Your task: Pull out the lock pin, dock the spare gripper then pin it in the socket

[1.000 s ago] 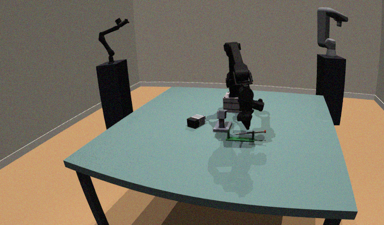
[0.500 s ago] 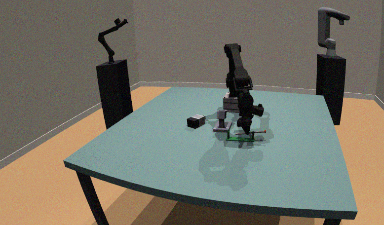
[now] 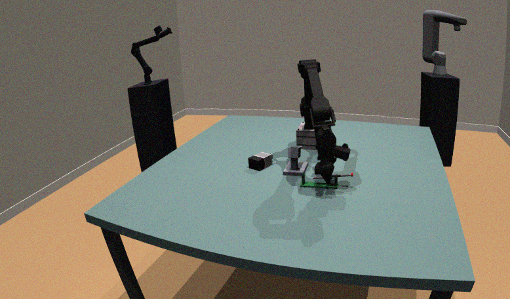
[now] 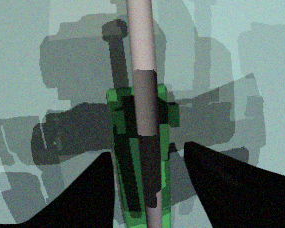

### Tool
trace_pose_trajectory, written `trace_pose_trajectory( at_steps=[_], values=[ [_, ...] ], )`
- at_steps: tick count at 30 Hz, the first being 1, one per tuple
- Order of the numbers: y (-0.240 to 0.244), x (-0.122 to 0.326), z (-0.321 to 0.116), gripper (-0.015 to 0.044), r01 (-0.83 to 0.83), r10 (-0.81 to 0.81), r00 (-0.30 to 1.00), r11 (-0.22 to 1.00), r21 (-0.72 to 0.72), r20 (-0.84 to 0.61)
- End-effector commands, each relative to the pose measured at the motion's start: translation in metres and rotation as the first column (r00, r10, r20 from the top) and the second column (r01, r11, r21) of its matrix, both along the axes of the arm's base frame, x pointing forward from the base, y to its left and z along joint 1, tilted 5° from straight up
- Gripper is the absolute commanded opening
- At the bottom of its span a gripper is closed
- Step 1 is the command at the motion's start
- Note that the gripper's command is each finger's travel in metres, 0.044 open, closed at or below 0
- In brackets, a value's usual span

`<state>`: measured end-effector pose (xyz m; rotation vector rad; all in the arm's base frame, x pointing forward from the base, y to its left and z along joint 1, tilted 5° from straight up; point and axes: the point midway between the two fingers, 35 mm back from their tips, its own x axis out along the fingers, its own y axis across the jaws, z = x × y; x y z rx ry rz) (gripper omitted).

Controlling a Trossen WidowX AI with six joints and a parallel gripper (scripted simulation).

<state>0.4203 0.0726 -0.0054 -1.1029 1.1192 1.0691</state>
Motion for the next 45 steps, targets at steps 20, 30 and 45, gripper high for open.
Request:
trace_pose_trajectory(
  at_steps=[20,30,45],
  values=[
    [0.000,-0.001,-0.003,0.0000,-0.004,0.004,1.000,1.000,0.002,-0.007],
    [0.000,-0.004,0.013,0.0000,-0.001,0.001,1.000,1.000,-0.001,-0.012],
    [0.001,-0.005,0.022,0.0000,-0.005,0.005,1.000,1.000,-0.002,-0.016]
  ],
)
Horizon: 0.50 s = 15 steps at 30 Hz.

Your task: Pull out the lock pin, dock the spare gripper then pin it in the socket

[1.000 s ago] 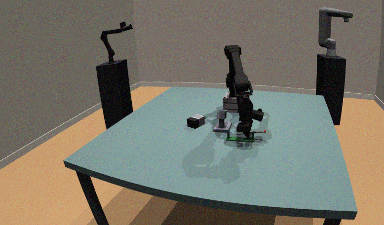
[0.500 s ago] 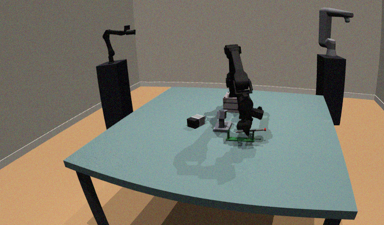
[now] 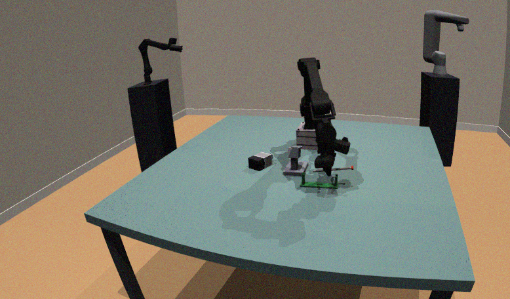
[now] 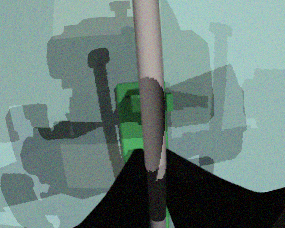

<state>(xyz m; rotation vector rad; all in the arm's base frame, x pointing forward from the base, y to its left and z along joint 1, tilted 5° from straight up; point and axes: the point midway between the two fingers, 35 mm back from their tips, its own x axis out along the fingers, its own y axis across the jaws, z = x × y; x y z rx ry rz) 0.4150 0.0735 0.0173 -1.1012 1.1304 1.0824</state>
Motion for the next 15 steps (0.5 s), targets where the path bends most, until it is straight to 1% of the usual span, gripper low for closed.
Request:
trace_pose_trajectory(
  at_steps=[1,15],
  values=[
    [-0.001,0.000,-0.001,0.0000,0.000,0.000,1.000,1.000,0.000,0.000],
    [-0.042,-0.005,0.014,0.0000,0.007,-0.007,1.000,1.000,-0.003,-0.001]
  ],
)
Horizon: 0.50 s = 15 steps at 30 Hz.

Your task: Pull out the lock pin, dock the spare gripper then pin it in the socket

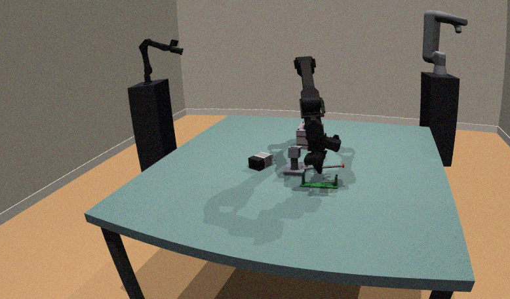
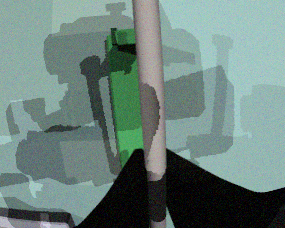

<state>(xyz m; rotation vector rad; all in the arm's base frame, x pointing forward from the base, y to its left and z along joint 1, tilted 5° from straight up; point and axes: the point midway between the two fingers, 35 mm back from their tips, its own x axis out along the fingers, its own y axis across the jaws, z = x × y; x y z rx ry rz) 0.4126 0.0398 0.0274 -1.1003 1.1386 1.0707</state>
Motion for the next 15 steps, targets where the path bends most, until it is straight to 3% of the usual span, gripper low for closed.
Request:
trace_pose_trajectory(
  at_steps=[1,15],
  values=[
    [-0.011,-0.003,0.005,0.0000,-0.003,0.003,1.000,1.000,0.004,-0.002],
    [-0.025,-0.005,-0.001,0.0000,-0.001,0.001,1.000,1.000,-0.001,-0.001]
  ],
)
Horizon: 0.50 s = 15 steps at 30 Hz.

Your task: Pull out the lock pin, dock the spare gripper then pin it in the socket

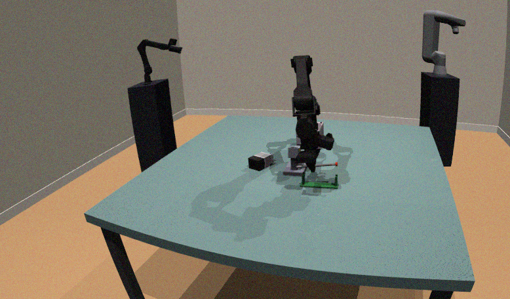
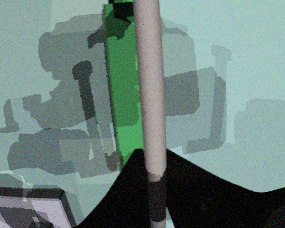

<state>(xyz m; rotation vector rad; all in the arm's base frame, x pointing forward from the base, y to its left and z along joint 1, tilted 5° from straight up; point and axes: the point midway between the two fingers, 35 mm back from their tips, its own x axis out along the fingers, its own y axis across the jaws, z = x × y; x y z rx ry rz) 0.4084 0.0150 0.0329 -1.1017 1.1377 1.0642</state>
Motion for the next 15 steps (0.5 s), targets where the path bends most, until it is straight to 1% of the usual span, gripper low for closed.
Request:
trace_pose_trajectory(
  at_steps=[1,15],
  values=[
    [0.000,-0.001,-0.008,0.0000,-0.004,0.004,1.000,1.000,0.000,-0.005],
    [-0.002,0.001,-0.028,0.0000,-0.004,0.004,1.000,1.000,-0.001,0.013]
  ],
)
